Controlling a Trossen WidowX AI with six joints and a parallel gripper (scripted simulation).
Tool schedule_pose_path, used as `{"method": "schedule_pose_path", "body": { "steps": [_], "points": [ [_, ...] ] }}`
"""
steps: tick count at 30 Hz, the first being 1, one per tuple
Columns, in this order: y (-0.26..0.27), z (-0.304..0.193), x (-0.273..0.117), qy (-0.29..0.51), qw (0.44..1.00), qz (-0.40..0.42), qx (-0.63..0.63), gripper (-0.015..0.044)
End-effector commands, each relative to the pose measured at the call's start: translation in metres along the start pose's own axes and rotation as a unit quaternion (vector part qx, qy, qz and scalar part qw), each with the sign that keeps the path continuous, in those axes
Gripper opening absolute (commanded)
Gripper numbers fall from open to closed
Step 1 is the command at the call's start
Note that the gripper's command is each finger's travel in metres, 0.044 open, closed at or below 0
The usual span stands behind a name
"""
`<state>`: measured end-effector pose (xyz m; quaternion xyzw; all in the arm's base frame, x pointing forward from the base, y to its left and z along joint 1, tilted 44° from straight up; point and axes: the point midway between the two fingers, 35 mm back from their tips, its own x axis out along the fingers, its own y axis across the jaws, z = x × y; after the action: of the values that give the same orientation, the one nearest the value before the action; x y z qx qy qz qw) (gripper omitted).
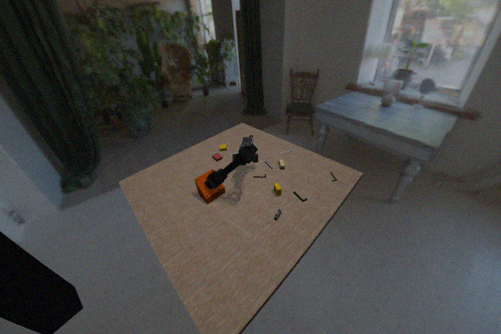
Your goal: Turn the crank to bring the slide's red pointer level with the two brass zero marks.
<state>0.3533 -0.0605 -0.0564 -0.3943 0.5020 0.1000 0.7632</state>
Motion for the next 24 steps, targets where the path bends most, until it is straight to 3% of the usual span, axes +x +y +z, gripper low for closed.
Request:
{"method": "schedule_pose_path", "body": {
  "steps": [1, 24],
  "points": [
    [-0.0082, 0.0029, -0.0033, -0.003, 1.000, -0.011, 0.002, 0.0000],
    [-0.0103, 0.0044, -0.0051, -0.003, 1.000, -0.011, 0.002, 0.0000]
  ]
}}
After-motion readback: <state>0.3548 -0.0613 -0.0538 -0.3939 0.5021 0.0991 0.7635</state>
